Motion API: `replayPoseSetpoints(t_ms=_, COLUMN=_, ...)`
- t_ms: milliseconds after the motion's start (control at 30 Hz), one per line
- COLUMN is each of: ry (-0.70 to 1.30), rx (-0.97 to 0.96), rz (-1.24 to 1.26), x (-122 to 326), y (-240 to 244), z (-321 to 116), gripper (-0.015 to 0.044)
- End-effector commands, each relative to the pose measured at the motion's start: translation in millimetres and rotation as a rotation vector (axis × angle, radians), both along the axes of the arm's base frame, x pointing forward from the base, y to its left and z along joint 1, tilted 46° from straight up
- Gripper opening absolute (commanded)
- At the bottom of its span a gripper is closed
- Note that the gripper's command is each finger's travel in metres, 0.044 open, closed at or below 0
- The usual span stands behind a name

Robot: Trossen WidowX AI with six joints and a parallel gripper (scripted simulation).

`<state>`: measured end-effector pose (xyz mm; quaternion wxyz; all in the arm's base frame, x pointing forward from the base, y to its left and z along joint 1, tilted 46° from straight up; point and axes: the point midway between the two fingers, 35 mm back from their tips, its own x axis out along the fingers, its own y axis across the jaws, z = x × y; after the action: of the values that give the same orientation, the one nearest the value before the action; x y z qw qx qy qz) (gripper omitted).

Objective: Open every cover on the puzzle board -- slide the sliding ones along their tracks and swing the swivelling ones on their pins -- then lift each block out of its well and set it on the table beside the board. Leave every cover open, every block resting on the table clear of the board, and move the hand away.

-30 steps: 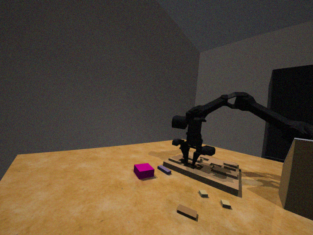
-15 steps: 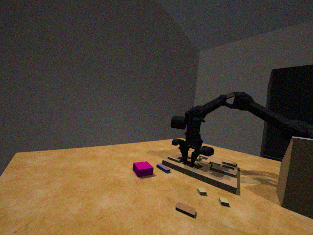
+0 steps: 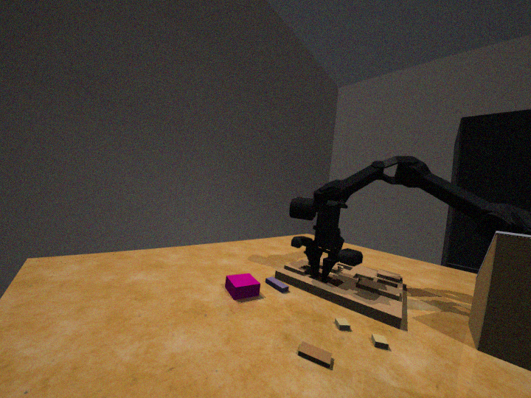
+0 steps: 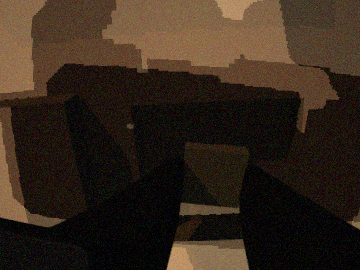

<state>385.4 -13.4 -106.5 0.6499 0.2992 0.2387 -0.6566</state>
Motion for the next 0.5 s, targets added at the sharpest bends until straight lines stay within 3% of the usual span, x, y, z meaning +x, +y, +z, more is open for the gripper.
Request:
replayPoseSetpoints(t_ms=0, ry=0.0, rx=0.0, rz=-0.001, x=0, y=0, z=0, gripper=0.008)
replayPoseSetpoints(t_ms=467, ry=0.001, rx=0.0, rz=0.001, x=0, y=12, z=11, gripper=0.008)
